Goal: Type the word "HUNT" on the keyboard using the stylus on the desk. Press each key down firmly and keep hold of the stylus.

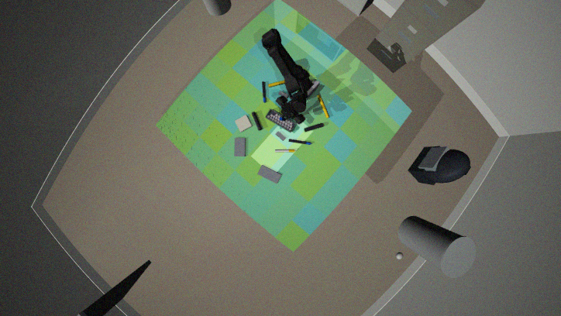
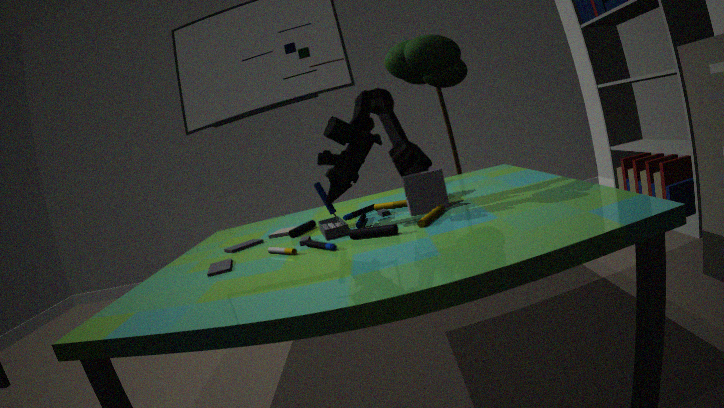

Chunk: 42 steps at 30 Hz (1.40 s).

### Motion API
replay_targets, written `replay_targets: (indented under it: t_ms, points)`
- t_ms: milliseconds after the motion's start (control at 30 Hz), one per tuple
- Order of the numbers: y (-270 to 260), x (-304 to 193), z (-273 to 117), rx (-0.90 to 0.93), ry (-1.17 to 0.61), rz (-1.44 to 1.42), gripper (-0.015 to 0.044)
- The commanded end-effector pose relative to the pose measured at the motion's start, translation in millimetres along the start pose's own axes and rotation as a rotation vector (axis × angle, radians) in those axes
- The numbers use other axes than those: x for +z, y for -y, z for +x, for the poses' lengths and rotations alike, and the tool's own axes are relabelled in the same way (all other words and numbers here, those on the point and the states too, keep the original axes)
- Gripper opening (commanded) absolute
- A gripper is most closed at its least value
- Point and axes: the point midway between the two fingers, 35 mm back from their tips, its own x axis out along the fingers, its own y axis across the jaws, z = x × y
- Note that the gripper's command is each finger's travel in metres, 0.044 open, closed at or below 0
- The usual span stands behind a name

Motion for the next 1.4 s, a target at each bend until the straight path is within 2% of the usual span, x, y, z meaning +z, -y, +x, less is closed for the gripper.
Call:
replay_targets:
  t_ms: [0,767,1367]
  points:
    - [-2,-4,-3,-0.061,0.011,0.012,0.0000]
    - [-31,14,-32,-0.203,0.308,0.112,0.0000]
    - [-30,9,-27,-0.204,0.311,0.113,0.0000]
